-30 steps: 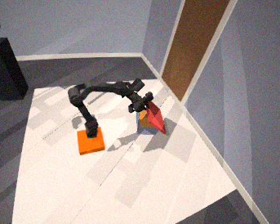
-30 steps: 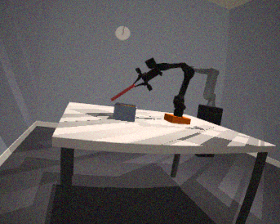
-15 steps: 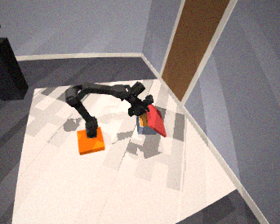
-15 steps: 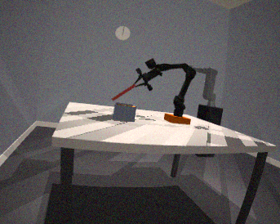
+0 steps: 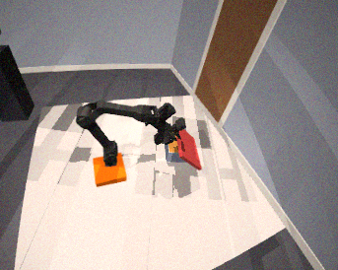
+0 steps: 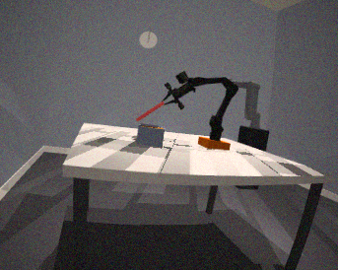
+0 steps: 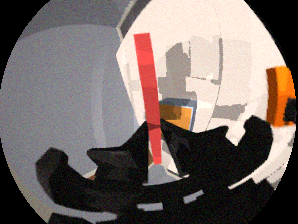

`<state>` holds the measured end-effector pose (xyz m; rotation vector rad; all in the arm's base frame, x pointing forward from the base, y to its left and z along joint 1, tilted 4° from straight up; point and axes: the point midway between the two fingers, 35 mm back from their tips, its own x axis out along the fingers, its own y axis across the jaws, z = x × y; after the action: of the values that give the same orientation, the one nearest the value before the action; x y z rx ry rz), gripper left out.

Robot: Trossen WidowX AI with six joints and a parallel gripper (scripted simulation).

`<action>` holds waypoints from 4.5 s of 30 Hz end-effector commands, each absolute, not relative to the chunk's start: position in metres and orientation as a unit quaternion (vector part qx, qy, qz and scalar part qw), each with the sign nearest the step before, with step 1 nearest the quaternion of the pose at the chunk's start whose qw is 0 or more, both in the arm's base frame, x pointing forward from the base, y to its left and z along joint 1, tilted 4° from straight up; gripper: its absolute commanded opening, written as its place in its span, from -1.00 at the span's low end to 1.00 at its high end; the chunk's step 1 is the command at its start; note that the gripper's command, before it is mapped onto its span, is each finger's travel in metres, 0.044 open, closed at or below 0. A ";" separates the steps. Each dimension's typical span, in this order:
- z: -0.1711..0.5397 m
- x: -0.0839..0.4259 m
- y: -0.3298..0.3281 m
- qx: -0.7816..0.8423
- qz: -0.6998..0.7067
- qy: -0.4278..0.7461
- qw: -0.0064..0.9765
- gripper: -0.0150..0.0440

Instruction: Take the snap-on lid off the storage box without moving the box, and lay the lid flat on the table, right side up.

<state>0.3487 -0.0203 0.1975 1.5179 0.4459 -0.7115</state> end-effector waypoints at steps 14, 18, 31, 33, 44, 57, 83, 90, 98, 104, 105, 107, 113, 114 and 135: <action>0.201 0.340 -0.053 0.667 -0.308 0.195 0.650 -0.49; 0.201 0.337 -0.061 0.666 -0.309 0.195 0.650 -0.49; 0.202 0.330 -0.086 0.666 -0.309 0.194 0.651 -0.49; 0.202 0.329 -0.090 0.665 -0.309 0.194 0.651 -0.49; 0.203 0.323 -0.111 0.665 -0.309 0.194 0.652 -0.49; 0.204 0.316 -0.136 0.664 -0.310 0.194 0.652 -0.49; 0.207 0.302 -0.186 0.662 -0.311 0.194 0.654 -0.49; 0.208 0.298 -0.200 0.662 -0.311 0.194 0.654 -0.49; 0.209 0.294 -0.215 0.661 -0.311 0.194 0.655 -0.49; 0.209 0.291 -0.226 0.661 -0.312 0.194 0.655 -0.49; 0.209 0.290 -0.228 0.661 -0.312 0.194 0.655 -0.49; 0.210 0.289 -0.232 0.660 -0.312 0.194 0.655 -0.49; 0.210 0.286 -0.242 0.660 -0.312 0.194 0.655 -0.49; 0.210 0.286 -0.242 0.660 -0.312 0.194 0.655 -0.49; 0.189 0.285 -0.239 0.660 -0.312 0.194 0.655 -0.49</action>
<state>0.2841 -0.2400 0.1913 1.5000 0.4390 -0.7186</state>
